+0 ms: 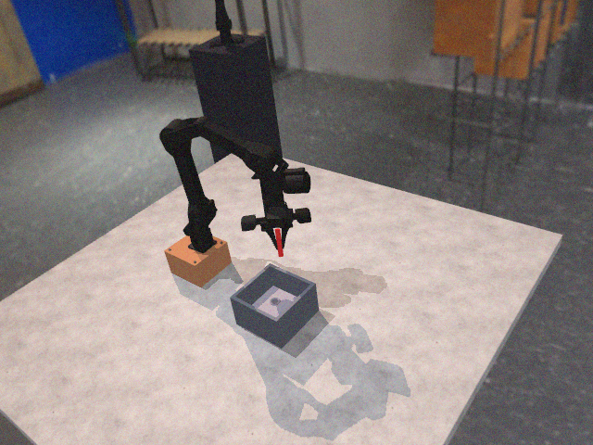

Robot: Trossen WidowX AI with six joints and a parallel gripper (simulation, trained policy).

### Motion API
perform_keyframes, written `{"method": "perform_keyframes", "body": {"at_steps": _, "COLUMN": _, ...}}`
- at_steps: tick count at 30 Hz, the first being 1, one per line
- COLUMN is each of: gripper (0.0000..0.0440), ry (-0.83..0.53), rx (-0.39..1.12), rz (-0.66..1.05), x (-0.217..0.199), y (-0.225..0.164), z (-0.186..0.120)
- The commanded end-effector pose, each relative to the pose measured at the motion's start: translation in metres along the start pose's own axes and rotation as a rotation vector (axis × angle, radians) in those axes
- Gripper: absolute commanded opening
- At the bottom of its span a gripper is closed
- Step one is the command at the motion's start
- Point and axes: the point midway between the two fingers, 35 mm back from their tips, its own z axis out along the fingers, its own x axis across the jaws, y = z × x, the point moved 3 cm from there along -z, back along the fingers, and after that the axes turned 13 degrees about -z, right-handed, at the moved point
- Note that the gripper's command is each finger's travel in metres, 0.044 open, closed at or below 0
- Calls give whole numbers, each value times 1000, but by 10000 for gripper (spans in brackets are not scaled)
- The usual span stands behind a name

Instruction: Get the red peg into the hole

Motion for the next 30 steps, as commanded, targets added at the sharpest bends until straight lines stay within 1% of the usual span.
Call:
{"method": "perform_keyframes", "body": {"at_steps": 1, "gripper": 0, "ry": -8, "rx": -5, "rz": 13, "x": -4, "y": 12, "z": 0}}
{"method": "perform_keyframes", "body": {"at_steps": 9, "gripper": 0, "ry": -18, "rx": -12, "rz": 67, "x": -17, "y": 43, "z": 6}}
{"method": "perform_keyframes", "body": {"at_steps": 19, "gripper": 0, "ry": -27, "rx": -17, "rz": 136, "x": -34, "y": 77, "z": 23}}
{"method": "perform_keyframes", "body": {"at_steps": 30, "gripper": 3, "ry": -31, "rx": 12, "rz": 187, "x": -48, "y": 101, "z": 47}}
